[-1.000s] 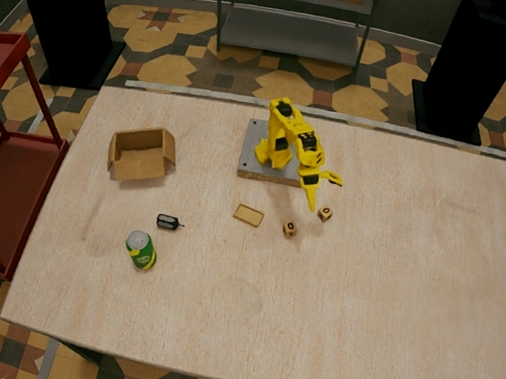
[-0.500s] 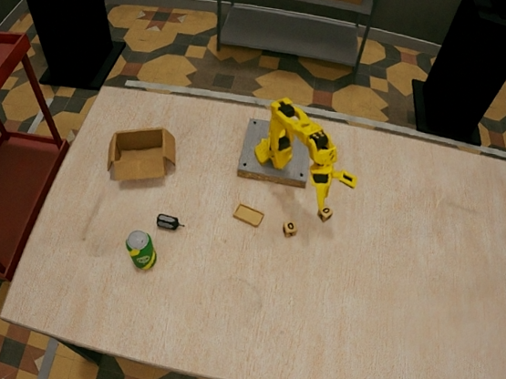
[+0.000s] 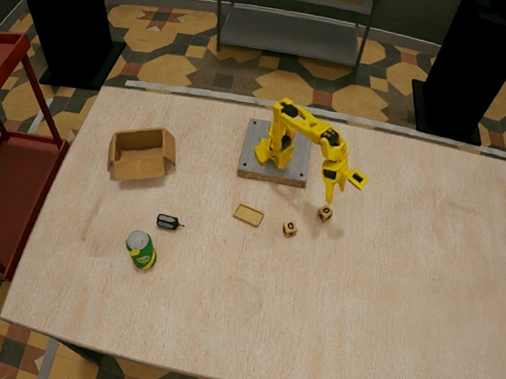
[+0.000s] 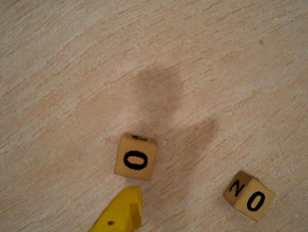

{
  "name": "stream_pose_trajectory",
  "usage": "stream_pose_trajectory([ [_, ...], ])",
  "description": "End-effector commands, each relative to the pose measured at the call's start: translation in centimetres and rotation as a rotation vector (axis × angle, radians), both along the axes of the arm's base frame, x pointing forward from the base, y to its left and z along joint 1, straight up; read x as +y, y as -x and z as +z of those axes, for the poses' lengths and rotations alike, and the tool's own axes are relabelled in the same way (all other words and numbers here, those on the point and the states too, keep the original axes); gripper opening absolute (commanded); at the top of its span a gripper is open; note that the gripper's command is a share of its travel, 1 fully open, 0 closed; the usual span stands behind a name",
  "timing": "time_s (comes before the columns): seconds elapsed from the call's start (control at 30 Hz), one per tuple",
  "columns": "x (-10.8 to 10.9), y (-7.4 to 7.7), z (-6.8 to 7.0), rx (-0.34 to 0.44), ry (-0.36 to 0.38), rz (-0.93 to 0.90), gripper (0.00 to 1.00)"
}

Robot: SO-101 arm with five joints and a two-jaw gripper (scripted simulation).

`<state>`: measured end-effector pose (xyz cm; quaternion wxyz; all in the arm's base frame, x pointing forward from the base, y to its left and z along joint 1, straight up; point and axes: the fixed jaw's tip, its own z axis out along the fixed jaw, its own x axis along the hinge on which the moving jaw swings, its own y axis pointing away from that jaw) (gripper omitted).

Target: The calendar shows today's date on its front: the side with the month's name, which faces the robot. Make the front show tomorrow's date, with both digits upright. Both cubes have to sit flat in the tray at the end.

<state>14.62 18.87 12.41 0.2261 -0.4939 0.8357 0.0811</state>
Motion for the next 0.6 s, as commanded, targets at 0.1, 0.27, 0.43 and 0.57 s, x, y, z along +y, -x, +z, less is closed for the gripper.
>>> stream_pose_trajectory([
  [0.1,1.6,1.0,0.1,0.076,-0.072,-0.120,0.35],
  [0.27,2.0,1.4,0.1,0.101,-0.089,-0.154,0.35],
  [0.43,2.4,1.8,0.1,0.128,-0.107,-0.193,0.35],
  [0.57,2.6,2.0,0.1,0.139,-0.114,-0.207,0.35],
])
